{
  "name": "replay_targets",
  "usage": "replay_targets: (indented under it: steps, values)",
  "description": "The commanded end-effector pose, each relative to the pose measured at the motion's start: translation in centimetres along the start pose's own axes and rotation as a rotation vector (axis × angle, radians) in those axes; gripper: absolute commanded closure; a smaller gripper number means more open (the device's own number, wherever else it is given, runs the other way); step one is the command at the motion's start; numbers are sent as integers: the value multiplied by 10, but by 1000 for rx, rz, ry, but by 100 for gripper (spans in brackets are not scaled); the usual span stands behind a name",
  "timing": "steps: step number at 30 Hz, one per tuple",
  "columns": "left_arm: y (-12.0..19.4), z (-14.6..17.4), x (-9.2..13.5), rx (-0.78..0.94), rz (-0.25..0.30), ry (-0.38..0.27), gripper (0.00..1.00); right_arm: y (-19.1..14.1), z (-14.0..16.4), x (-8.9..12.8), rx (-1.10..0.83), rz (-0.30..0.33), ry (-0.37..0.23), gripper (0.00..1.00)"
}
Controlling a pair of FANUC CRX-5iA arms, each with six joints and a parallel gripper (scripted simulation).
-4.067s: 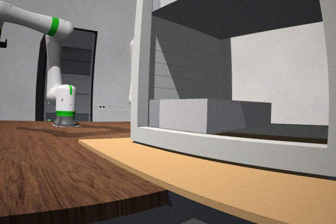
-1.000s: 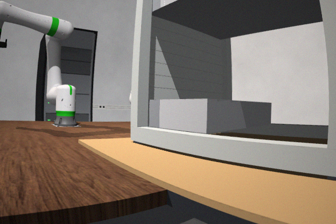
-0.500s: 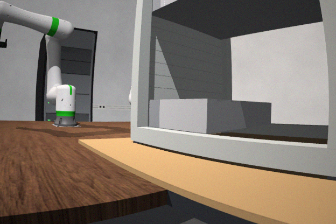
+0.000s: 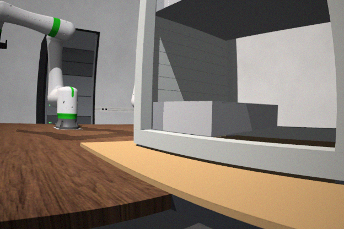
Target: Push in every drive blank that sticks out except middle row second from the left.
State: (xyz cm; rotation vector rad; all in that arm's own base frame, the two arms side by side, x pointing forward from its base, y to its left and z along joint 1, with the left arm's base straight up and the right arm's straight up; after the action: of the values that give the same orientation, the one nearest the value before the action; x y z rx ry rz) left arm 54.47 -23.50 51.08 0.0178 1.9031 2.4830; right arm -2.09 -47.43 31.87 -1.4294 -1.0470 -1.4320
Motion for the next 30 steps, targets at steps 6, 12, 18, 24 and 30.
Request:
replay_targets:
  steps: [6,12,18,24,30]
  values:
    - [2,0,-17,1,-1,-1,100,0,0,1,0,0,-2,0]
    - [2,0,-17,1,-1,-1,100,0,0,1,0,0,-2,0]
    - [2,0,-17,1,-1,-1,100,0,0,1,0,0,-2,0]
    - [2,0,-17,1,-1,-1,100,0,0,1,0,0,-2,0]
    - [2,0,-17,1,-1,-1,100,0,0,1,0,0,-2,0]
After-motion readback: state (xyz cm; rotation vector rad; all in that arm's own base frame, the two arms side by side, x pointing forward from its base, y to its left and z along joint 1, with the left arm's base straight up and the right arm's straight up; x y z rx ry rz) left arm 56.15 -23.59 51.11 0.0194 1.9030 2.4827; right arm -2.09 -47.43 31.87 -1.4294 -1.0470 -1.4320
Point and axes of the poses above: on each arm, the point where the finger pads meet when closed, its own x axis back along the fingers, its own y axis across the jaws, z = x × y, the point moved 3 cm from there along x, back along the fingers, and after that the axes turned 15 degrees about -x, right-handed, at the moved point
